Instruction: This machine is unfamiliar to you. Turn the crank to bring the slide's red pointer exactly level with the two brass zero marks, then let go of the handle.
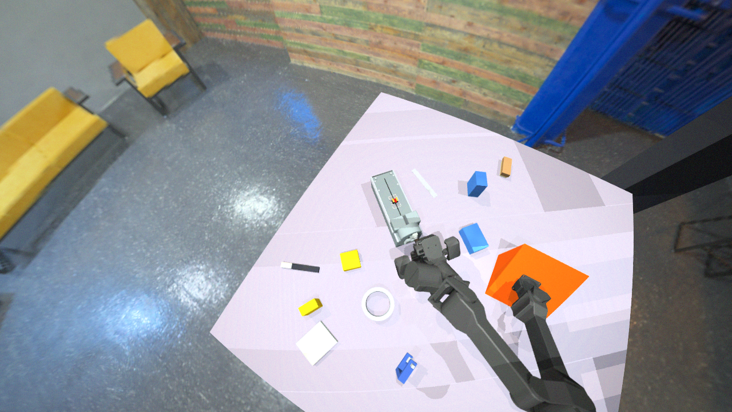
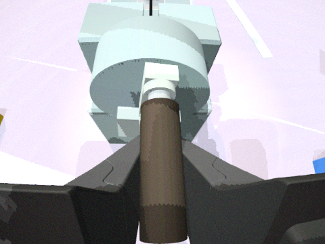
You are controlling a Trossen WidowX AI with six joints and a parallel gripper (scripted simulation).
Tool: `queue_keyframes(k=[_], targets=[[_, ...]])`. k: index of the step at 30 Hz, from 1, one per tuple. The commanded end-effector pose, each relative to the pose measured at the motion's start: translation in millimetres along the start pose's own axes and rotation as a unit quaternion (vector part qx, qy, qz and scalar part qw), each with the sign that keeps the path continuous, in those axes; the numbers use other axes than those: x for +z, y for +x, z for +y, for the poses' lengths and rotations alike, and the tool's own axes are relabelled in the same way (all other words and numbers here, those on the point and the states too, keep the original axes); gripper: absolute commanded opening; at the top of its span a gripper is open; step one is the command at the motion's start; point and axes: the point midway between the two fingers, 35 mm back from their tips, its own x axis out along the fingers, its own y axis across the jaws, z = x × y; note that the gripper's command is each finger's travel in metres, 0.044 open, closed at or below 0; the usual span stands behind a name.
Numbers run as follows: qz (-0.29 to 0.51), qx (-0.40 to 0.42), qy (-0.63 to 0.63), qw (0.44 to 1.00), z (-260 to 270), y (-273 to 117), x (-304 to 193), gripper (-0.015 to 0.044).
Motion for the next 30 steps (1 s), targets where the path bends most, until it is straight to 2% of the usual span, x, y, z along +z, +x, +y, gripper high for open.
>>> queue_keyframes(k=[1, 30], targets=[[-0.002, -0.002, 0.002, 1.000, -1, 0, 1, 0.0000], [-0.002, -0.002, 0.002, 1.000, -13, 3, -3, 0.0000]])
